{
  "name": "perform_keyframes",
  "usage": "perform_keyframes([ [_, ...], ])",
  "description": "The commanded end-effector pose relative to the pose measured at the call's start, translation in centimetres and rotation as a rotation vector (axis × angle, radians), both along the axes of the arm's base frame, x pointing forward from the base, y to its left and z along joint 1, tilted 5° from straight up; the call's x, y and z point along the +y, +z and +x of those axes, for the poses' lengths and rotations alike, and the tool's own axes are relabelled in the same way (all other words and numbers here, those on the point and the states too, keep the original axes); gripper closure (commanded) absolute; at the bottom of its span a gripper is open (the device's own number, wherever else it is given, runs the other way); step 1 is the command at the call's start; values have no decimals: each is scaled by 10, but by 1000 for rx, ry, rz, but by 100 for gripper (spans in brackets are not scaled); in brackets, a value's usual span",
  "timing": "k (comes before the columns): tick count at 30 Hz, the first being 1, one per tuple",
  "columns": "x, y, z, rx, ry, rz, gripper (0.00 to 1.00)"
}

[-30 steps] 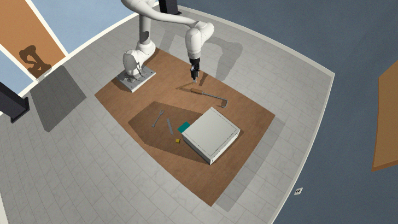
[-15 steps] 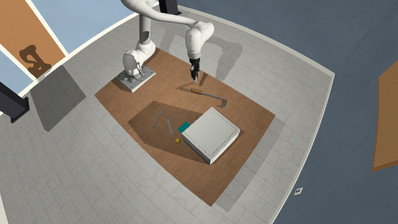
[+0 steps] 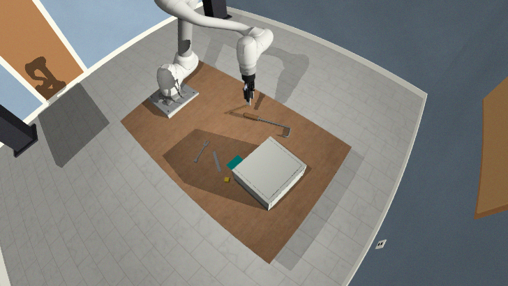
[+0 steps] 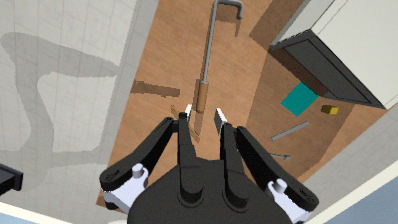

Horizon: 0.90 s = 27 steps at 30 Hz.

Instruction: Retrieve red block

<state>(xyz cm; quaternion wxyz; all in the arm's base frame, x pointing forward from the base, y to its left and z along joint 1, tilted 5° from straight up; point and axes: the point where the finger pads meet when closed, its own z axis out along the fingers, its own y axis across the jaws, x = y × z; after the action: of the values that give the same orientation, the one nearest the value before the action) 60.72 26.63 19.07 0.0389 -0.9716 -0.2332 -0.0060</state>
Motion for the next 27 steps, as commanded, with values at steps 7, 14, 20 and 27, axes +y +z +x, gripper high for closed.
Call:
perform_keyframes([
  [7, 0, -5, 0, 0, 0, 0, 66],
  [14, 1, -16, 0, 0, 0, 0, 66],
  [20, 3, -34, 0, 0, 0, 0, 66],
  [27, 4, -51, 0, 0, 0, 0, 66],
])
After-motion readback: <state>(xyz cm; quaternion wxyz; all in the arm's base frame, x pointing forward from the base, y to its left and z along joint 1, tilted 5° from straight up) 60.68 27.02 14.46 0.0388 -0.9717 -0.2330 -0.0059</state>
